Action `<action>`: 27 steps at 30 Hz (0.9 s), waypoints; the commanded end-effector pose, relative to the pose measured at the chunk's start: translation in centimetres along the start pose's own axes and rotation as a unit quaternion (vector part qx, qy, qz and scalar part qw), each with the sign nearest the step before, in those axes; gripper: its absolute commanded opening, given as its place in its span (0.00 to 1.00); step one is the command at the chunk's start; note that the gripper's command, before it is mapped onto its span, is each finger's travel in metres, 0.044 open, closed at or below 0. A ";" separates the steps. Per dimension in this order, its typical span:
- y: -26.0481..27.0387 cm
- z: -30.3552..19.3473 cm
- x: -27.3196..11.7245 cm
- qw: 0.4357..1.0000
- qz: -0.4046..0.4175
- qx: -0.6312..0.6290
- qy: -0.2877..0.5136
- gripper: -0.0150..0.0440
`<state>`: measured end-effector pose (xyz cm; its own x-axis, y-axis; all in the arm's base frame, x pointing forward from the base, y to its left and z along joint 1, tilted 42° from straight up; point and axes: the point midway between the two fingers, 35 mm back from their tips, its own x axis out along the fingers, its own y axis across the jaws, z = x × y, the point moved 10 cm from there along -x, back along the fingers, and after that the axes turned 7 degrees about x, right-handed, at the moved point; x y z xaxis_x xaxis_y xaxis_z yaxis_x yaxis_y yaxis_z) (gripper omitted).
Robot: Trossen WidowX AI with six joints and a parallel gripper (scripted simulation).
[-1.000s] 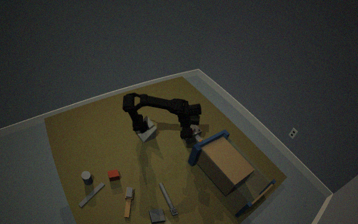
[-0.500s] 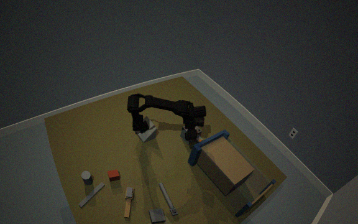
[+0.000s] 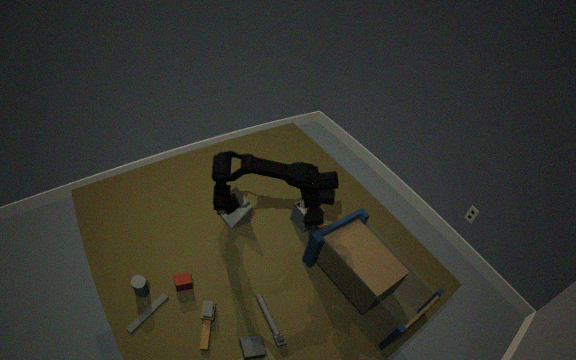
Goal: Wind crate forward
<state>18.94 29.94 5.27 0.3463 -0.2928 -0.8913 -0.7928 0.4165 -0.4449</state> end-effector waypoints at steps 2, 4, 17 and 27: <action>0.4 1.0 0.6 1.000 0.002 0.003 -0.007 0.25; 0.5 1.3 0.8 1.000 0.002 0.003 -0.007 0.25; 1.5 3.1 1.6 1.000 0.002 0.003 -0.008 0.25; 2.5 4.2 2.1 1.000 0.002 0.003 -0.008 0.25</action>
<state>19.95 33.26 2.71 0.3551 -0.2937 -0.8875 -0.7888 0.4154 -0.4531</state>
